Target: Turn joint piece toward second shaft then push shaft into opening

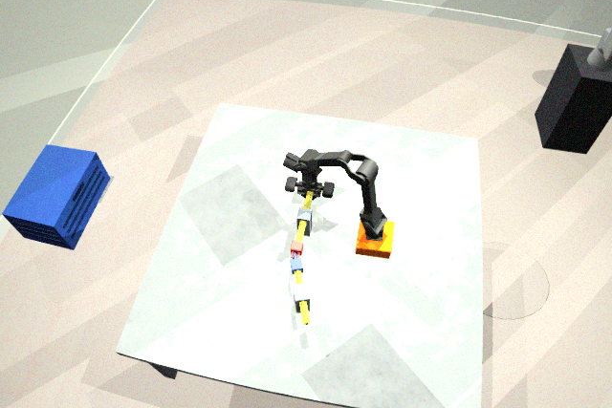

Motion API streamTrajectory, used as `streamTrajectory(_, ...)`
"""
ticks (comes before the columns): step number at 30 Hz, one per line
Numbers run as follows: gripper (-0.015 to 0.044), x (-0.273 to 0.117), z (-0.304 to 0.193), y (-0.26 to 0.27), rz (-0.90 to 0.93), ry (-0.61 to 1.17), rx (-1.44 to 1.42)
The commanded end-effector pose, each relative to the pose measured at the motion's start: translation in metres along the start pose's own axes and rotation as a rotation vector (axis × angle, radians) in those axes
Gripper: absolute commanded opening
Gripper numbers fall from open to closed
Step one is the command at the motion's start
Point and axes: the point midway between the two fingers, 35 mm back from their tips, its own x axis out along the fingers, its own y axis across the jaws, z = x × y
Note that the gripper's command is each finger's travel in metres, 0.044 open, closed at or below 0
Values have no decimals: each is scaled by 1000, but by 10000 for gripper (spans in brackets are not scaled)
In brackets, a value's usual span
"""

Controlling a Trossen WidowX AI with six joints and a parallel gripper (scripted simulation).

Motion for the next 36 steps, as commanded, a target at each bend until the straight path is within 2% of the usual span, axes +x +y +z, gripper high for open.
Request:
streamTrajectory(1,0,0,0,0,-1,0,-1)
streamTrajectory(4,67,0,0,0,-1,0,-1)
streamTrajectory(9,67,0,0,0,-1,0,-1)
streamTrajectory(23,434,0,0,0,-1,0,-1)
streamTrajectory(36,440,0,0,0,-1,0,-1)
